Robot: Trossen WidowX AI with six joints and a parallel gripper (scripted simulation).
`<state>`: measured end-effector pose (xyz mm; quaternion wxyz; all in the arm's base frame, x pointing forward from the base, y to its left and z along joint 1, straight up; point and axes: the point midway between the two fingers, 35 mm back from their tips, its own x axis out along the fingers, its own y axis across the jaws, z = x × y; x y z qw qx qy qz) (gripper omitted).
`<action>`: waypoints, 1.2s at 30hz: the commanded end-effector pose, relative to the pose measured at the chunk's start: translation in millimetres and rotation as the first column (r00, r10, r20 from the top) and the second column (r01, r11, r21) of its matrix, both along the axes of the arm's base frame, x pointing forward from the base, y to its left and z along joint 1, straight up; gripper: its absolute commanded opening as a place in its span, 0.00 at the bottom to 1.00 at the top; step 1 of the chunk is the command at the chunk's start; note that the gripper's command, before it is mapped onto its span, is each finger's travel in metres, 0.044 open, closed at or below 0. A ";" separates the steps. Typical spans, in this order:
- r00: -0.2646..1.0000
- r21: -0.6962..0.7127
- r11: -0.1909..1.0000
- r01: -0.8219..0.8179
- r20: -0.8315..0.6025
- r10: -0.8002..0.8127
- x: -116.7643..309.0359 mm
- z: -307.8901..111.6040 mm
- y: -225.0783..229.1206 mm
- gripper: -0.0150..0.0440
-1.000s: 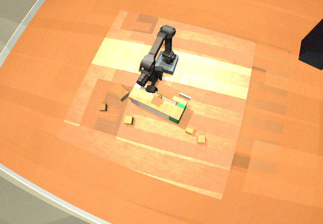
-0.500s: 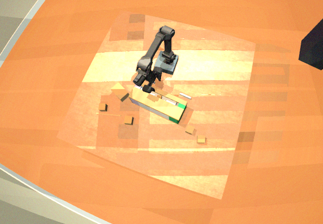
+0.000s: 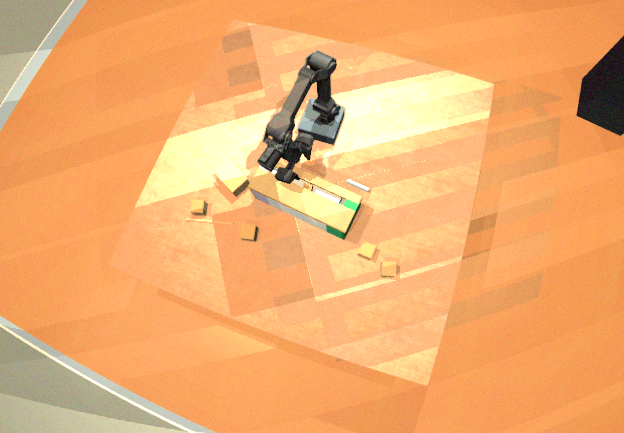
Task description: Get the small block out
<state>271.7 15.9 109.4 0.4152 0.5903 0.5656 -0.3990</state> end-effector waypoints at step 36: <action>1.000 0.002 1.000 0.000 -0.003 0.000 1.1 -44.4 11.8 0.93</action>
